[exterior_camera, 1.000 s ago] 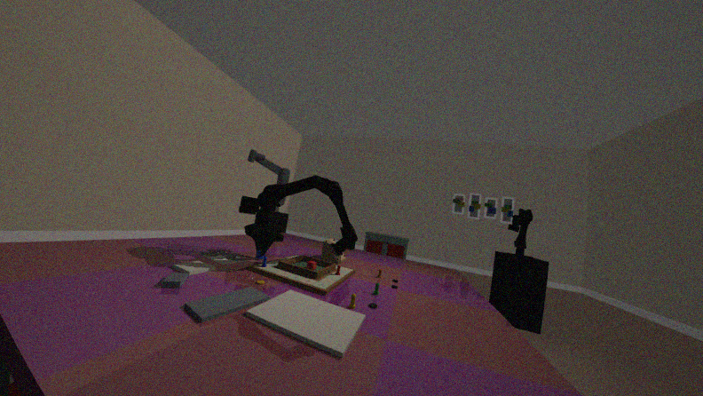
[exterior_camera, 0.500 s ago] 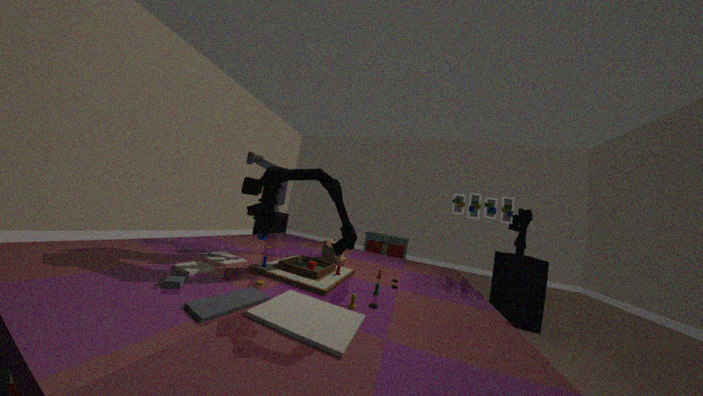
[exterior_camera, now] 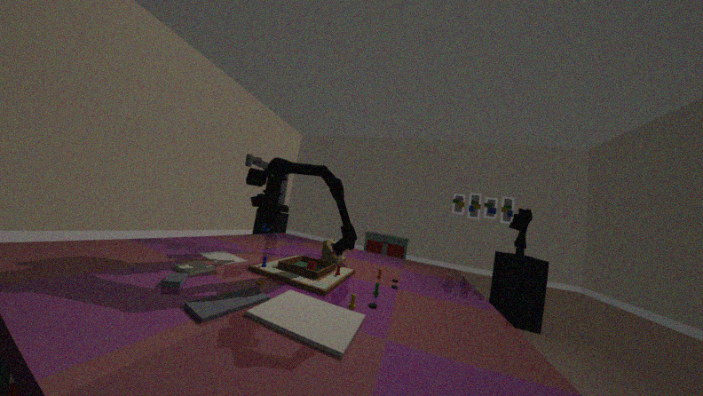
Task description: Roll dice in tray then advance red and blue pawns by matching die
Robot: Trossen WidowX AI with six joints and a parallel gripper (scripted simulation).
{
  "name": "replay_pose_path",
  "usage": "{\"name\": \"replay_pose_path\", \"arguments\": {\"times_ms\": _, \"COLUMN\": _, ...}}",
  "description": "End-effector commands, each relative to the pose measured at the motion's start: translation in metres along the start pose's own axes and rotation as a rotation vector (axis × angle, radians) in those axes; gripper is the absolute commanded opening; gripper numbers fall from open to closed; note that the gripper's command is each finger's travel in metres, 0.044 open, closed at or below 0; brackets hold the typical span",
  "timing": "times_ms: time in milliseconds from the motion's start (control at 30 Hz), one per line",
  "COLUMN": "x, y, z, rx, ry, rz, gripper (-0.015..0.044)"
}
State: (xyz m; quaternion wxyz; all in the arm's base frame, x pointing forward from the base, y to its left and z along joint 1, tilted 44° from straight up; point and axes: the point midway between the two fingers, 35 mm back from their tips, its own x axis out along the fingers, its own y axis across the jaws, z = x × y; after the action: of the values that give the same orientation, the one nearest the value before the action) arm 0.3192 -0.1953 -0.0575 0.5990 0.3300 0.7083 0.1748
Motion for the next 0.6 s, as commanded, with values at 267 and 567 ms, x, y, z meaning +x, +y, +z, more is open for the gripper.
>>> {"name": "replay_pose_path", "arguments": {"times_ms": 267, "x": 0.003, "y": 0.046, "z": -0.01, "rx": 0.291, "ry": -0.002, "rz": -0.004, "gripper": 0.0}}
{"name": "replay_pose_path", "arguments": {"times_ms": 567, "x": 0.007, "y": 0.072, "z": -0.029, "rx": 0.509, "ry": 0.0, "rz": -0.002, "gripper": 0.0}}
